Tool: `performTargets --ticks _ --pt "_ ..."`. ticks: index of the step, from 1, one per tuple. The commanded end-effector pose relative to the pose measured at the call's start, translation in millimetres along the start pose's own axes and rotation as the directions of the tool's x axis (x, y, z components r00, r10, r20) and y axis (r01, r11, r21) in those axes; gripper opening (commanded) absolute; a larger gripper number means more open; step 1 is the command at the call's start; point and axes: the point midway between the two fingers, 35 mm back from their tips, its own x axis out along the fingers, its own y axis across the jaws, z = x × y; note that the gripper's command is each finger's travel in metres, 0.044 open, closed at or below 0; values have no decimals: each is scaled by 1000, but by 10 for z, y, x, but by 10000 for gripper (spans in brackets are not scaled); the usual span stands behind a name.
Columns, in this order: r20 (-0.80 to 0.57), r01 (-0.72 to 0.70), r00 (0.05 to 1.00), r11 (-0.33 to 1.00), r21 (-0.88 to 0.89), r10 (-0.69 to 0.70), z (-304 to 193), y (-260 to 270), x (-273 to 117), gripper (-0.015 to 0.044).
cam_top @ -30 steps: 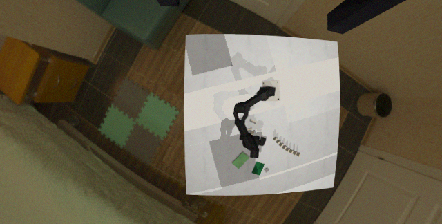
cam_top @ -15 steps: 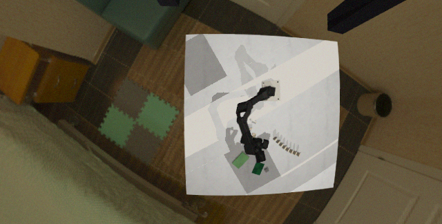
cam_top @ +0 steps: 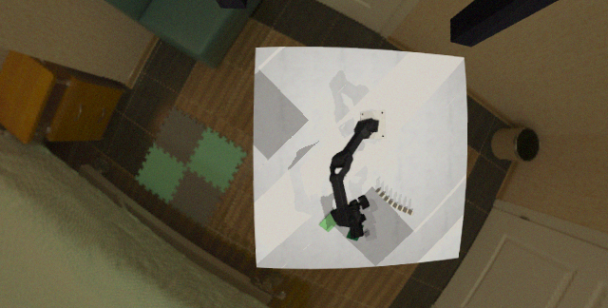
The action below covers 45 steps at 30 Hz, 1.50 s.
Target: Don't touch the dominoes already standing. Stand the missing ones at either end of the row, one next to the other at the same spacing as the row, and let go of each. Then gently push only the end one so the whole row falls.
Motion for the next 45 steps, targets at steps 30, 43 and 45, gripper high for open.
performTargets --ticks 30,43,45 --pt "263 -268 897 909 -320 356 329 74 448 107" --pt "496 -328 728 876 -354 473 375 75 565 107" --pt "532 -327 697 874 -360 480 376 66 573 107"
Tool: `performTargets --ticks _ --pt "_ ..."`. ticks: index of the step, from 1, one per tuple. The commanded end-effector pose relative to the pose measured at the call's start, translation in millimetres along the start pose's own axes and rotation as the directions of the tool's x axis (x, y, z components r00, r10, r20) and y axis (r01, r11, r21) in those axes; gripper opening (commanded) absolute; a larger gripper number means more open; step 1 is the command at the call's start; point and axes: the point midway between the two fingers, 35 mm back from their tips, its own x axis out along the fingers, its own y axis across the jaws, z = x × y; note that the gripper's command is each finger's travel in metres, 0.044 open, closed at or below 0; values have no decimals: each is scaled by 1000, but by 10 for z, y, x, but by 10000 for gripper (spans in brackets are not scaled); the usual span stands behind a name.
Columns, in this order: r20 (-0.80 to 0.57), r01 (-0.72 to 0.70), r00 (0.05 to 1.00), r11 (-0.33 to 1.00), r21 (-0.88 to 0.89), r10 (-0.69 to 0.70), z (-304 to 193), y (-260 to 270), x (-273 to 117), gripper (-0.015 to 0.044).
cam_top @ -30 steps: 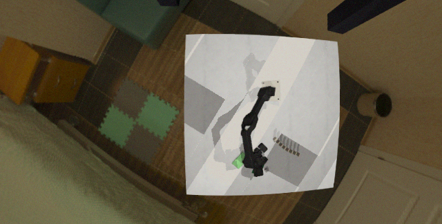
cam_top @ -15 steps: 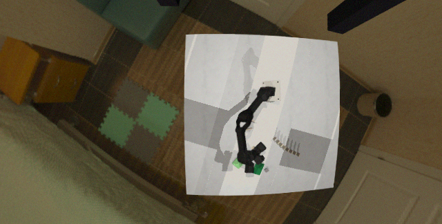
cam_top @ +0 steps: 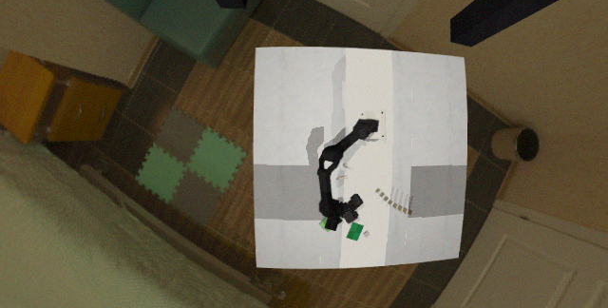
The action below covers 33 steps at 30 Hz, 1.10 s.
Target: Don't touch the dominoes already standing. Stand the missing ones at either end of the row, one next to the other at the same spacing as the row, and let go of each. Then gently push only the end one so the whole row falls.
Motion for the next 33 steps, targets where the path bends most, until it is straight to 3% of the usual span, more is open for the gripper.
performTargets --ticks 1,16,33 --pt "107 -5 994 1000 -16 6 0 -23 -21 107" --pt "450 49 893 995 -88 -5 -62 -87 -132 107" --pt "755 261 654 951 -165 -48 -245 -44 -462 107"
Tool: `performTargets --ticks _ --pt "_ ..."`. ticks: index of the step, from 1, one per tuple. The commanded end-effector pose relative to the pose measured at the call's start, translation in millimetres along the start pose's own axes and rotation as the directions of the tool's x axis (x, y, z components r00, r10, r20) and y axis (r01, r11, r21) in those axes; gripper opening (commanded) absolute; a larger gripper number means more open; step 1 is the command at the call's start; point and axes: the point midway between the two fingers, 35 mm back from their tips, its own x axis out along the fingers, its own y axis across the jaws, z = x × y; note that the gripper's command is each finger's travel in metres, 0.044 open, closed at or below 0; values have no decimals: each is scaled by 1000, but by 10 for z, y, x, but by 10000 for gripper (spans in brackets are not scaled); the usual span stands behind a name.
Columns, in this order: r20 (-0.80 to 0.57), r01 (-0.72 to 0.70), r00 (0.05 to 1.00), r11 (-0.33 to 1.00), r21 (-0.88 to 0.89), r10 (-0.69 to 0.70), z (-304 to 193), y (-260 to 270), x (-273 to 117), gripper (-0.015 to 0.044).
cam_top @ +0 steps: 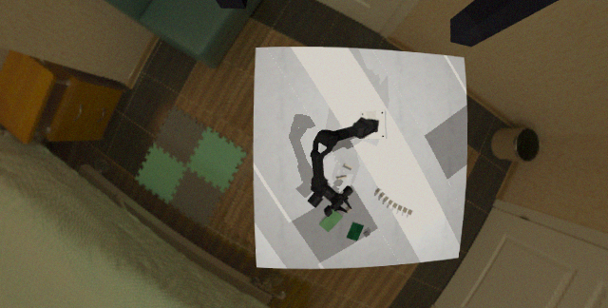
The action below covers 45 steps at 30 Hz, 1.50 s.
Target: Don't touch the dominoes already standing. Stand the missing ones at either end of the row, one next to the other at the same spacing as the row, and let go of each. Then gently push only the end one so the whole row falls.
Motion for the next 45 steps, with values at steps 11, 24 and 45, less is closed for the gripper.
performTargets --ticks 11,24,45 --pt "102 46 994 996 -74 -38 59 19 -142 107" --pt "102 46 994 996 -74 -39 50 17 -140 107" --pt "94 43 995 997 -68 -37 -636 -36 -33 107"
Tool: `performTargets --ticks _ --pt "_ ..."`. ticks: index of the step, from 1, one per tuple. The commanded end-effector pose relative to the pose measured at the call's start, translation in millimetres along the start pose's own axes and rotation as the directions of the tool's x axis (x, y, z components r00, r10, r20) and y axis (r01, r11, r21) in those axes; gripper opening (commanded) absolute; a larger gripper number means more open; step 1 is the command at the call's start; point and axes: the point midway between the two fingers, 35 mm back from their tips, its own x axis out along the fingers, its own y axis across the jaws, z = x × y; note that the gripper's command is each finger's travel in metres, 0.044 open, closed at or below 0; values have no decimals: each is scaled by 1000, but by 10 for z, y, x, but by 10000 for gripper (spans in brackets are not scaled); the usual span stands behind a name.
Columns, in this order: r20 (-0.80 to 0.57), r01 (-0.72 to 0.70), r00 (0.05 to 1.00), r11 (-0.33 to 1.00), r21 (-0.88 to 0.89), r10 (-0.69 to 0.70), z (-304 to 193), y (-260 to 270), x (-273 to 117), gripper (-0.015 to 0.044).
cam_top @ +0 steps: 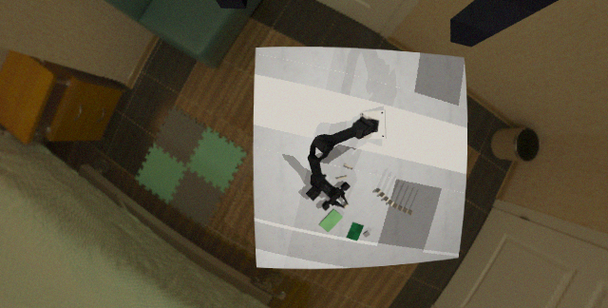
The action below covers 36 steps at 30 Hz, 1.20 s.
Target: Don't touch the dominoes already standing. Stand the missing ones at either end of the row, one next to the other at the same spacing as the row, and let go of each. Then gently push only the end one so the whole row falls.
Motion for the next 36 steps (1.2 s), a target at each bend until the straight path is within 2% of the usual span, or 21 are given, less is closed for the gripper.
performTargets --ticks 1,5,18,21,25,30,33,36 --pt "6 2 1000 1000 -10 -2 -2 -13 2 107" --pt "6 2 1000 1000 -10 -2 -2 -13 2 107" --pt "6 2 1000 1000 -10 -2 -2 -13 2 440" --pt "6 2 1000 1000 -9 -2 26 -14 2 440" --pt "3 2 1000 1000 -3 -2 466 -5 -4 440" --pt "-8 -2 1000 1000 5 2 487 -7 9 440" --pt "-169 -49 983 993 105 66 409 -37 185 440" --pt "-378 -72 913 975 211 149 337 -33 347 440"
